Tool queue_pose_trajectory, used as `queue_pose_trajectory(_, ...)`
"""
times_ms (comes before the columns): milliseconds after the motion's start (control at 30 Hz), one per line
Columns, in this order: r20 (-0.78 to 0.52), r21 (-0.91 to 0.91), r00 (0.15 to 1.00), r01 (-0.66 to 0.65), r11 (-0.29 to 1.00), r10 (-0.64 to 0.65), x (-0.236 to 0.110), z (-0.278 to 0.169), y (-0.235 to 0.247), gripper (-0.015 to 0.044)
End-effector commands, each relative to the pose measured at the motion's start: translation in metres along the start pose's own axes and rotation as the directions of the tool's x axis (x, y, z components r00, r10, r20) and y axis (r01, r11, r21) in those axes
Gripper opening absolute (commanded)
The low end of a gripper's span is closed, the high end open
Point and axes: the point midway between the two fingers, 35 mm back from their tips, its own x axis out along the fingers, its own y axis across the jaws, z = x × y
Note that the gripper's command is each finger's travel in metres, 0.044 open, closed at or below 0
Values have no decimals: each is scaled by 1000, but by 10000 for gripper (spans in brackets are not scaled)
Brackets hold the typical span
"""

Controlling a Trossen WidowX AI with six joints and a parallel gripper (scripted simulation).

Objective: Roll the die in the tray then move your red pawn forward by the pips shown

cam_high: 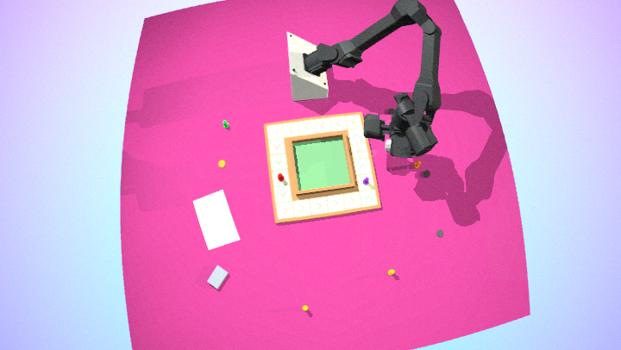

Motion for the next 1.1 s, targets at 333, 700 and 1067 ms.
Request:
queue_pose_trajectory(333, -9, 9, 1000, 0, 1000, 0, 22, 0, -2, 275)
queue_pose_trajectory(700, -9, 9, 1000, -2, 1000, 2, 38, -1, -2, 275)
queue_pose_trajectory(1067, -9, 9, 1000, -2, 1000, 2, 38, -1, -2, 91)
